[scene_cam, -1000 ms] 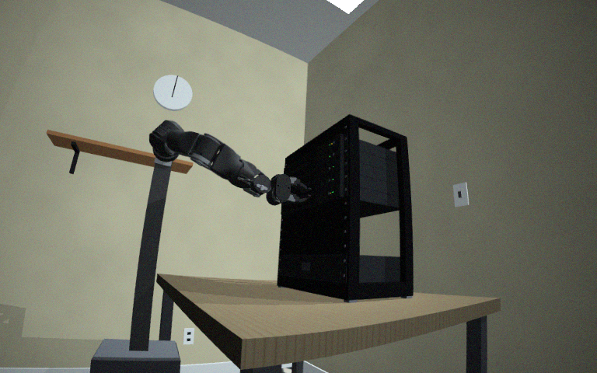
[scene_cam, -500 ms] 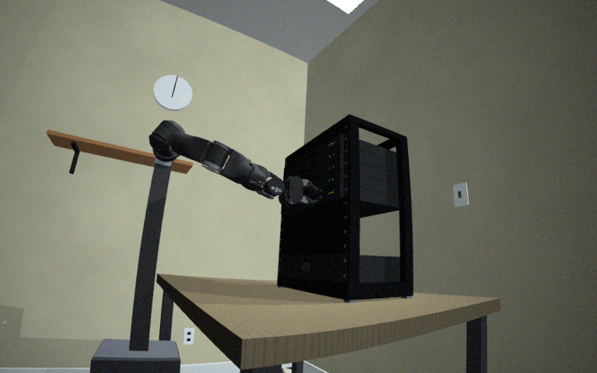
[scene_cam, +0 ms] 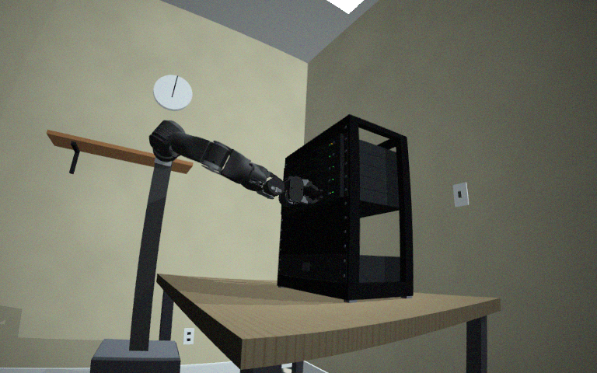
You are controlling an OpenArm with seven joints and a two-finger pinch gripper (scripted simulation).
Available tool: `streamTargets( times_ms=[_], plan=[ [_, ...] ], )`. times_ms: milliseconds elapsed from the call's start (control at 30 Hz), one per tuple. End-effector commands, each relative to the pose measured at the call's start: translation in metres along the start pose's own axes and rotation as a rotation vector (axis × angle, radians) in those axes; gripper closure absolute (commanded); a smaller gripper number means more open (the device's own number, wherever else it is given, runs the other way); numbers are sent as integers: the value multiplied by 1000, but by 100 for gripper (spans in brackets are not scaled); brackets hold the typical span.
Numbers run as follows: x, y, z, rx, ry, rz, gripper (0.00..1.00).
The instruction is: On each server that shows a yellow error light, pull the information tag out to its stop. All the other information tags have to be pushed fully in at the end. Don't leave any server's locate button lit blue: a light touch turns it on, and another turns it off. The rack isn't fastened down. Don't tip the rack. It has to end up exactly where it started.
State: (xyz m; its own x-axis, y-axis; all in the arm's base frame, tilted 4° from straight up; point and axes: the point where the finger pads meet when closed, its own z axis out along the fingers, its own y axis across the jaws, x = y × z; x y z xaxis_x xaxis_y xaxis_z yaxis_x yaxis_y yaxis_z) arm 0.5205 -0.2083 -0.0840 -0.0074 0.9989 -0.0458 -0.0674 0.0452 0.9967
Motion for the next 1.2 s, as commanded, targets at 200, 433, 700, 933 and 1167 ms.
streamTargets(
  times_ms=[200, 433, 700, 933, 1167],
  plan=[
    [2, 0, 8, 1, 7, -1, 90],
    [1, 0, 9, 0, 4, -2, 90],
    [1, 0, 9, 0, 4, -2, 90],
    [1, 0, 9, 0, 4, -2, 100],
    [1, 0, 9, 0, 4, -2, 100]
  ],
)
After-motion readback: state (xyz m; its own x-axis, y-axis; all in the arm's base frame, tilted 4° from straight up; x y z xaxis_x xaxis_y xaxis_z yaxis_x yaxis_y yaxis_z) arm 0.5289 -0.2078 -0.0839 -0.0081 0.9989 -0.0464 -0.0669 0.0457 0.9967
